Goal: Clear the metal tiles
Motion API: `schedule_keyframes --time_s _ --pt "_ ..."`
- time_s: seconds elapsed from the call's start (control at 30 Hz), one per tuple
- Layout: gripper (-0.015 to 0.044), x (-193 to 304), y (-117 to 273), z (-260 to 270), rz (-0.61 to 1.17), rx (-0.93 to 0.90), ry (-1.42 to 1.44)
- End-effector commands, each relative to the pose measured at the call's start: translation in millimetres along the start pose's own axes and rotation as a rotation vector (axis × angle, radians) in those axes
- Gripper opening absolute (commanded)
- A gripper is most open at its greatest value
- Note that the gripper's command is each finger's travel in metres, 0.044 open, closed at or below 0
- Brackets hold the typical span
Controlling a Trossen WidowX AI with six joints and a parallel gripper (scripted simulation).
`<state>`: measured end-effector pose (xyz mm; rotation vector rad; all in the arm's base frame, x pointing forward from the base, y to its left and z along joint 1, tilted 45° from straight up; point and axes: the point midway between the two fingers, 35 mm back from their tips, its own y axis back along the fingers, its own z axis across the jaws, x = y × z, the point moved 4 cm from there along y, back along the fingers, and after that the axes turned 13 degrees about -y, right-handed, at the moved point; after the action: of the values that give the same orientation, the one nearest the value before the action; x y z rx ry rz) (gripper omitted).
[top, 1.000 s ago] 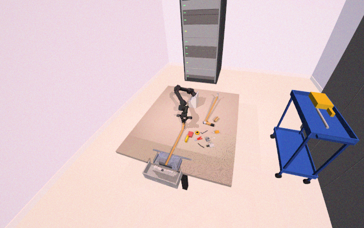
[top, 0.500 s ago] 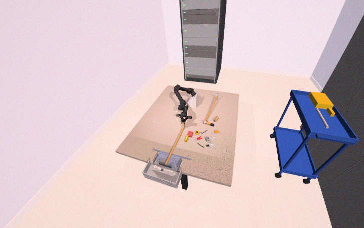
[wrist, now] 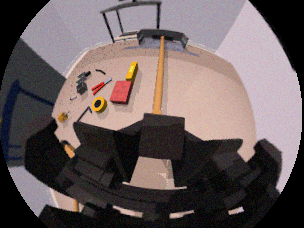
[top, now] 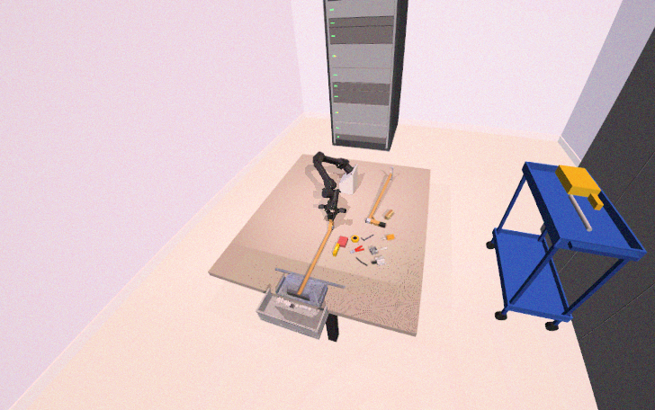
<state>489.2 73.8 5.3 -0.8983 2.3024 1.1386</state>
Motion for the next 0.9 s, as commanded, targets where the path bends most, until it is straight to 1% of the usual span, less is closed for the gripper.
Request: schedule_keyframes --time_s 0.0,0.87 --pt "0.0 3 6 2 -0.002 -0.002 0.002" --pt "0.0 27 25 0 -0.003 -0.003 0.002"
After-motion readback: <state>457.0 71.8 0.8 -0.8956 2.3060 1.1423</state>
